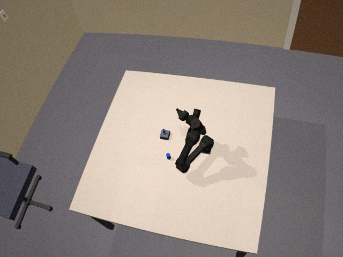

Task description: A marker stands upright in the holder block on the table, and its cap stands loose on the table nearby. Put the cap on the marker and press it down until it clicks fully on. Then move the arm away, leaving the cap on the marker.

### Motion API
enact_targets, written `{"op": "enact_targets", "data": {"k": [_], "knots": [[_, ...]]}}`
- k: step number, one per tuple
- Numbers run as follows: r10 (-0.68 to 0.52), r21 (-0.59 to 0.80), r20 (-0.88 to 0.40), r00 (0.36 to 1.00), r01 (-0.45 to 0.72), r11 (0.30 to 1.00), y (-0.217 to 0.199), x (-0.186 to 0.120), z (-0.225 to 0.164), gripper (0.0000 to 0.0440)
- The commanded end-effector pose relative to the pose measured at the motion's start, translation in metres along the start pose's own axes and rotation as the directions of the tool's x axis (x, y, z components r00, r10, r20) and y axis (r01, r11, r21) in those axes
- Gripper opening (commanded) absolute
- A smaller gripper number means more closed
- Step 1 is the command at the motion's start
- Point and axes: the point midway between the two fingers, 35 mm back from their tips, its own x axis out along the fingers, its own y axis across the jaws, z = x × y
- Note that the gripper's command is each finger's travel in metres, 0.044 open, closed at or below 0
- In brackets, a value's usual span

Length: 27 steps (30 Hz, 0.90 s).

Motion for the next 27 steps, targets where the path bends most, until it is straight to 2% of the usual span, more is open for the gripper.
{"op": "enact_targets", "data": {"k": [1, 6, 8, 27], "knots": [[0.001, 0.002, -0.003, 1.0, -0.001, 1.0, 0.0, 0.0, 0.001, 0.0375], [0.007, 0.01, -0.022, 1.0, -0.007, 1.0, 0.003, -0.001, 0.002, 0.0245], [0.011, 0.009, -0.032, 0.999, -0.011, 1.0, 0.004, -0.002, 0.003, 0.0214], [0.024, 0.024, -0.116, 0.993, -0.022, 0.999, 0.014, -0.003, 0.012, 0.0253]]}}
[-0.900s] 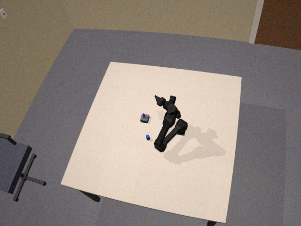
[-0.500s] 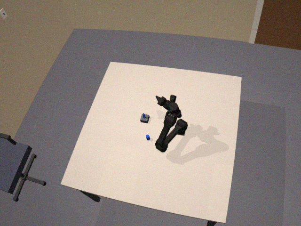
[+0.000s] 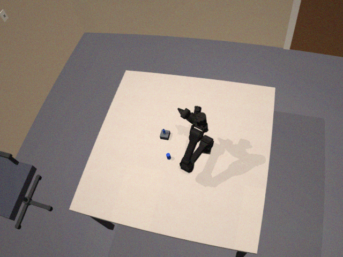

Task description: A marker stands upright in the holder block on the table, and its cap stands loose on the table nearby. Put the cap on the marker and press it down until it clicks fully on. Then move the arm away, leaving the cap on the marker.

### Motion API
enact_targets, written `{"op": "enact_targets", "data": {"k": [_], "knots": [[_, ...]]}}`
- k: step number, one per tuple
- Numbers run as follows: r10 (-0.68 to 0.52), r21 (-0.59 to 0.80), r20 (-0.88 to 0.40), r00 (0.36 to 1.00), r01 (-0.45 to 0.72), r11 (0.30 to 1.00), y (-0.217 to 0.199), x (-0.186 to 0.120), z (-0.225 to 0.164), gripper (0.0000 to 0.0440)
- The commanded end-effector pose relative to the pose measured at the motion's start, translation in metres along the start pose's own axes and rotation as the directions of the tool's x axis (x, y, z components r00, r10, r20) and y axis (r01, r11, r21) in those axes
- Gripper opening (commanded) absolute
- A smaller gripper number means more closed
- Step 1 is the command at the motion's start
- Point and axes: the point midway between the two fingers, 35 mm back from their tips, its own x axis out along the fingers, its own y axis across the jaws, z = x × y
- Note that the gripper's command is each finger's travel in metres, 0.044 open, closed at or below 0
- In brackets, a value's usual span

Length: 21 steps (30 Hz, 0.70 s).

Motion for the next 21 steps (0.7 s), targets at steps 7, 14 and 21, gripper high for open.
{"op": "enact_targets", "data": {"k": [7, 14, 21], "knots": [[-0.001, 0.008, -0.044, 0.999, 0.001, 1.0, 0.005, 0.0, 0.006, 0.0266], [-0.003, 0.02, -0.079, 0.997, 0.005, 1.0, 0.006, 0.001, 0.011, 0.0279], [-0.008, 0.033, -0.117, 0.993, 0.012, 0.999, 0.006, 0.003, 0.015, 0.0292]]}}
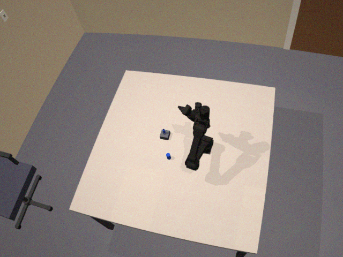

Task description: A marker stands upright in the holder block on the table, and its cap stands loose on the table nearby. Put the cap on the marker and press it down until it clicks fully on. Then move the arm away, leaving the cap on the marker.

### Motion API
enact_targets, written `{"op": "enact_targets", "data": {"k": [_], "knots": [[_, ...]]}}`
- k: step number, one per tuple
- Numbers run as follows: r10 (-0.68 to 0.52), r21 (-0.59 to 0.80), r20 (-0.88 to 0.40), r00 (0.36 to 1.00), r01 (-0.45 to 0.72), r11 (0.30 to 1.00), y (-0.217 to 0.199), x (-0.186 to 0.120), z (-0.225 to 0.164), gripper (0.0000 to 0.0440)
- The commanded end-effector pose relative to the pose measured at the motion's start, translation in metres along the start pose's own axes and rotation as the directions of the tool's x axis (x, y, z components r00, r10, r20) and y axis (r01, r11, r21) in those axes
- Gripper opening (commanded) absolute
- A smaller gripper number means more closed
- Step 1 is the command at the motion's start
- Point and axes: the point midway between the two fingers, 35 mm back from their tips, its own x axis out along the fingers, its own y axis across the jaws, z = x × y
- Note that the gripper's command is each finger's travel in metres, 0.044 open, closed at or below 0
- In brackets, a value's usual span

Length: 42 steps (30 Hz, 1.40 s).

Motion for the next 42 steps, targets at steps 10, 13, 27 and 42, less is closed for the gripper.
{"op": "enact_targets", "data": {"k": [10, 13, 27, 42], "knots": [[-0.018, 0.025, -0.077, 0.997, 0.02, 0.999, -0.001, 0.005, 0.009, 0.0307], [-0.023, 0.031, -0.097, 0.995, 0.026, 0.999, -0.002, 0.007, 0.011, 0.0311], [-0.052, 0.052, -0.195, 0.979, 0.063, 0.997, -0.009, 0.018, 0.02, 0.032], [-0.096, 0.056, -0.31, 0.946, 0.119, 0.991, -0.021, 0.036, 0.024, 0.0319]]}}
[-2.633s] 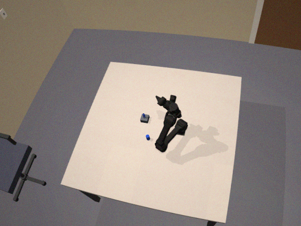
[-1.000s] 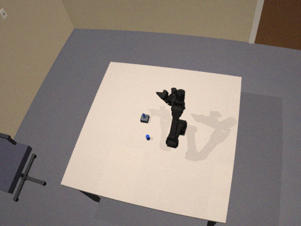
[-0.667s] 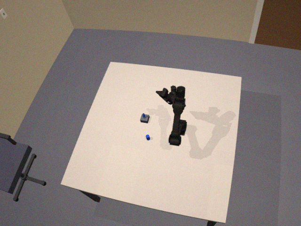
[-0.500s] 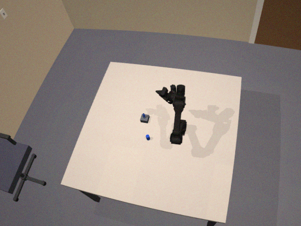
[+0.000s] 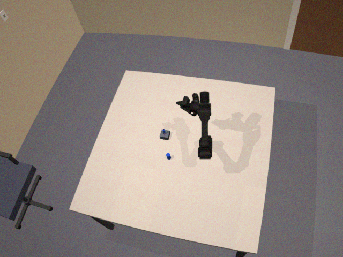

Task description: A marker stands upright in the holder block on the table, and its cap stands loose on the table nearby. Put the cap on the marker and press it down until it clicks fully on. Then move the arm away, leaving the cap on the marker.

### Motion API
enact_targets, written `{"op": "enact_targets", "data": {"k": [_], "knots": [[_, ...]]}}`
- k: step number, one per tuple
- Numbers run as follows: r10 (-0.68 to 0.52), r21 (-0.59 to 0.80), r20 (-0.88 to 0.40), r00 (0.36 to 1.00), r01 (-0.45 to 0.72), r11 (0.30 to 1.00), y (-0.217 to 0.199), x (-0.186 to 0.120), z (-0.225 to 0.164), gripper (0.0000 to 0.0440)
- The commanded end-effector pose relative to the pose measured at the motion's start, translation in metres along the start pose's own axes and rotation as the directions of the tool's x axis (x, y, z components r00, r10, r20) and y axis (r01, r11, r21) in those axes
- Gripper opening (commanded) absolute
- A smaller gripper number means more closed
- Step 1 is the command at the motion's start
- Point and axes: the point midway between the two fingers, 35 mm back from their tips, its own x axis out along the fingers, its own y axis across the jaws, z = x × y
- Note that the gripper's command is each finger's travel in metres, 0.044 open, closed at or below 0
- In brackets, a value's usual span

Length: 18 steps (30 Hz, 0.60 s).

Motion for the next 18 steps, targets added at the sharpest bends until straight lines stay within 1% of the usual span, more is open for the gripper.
{"op": "enact_targets", "data": {"k": [1, 18], "knots": [[-0.02, -0.002, -0.032, 0.999, 0.02, 1.0, -0.003, 0.005, 0.003, 0.0318], [-0.098, -0.006, -0.169, 0.981, 0.098, 0.995, -0.017, 0.032, 0.009, 0.0318]]}}
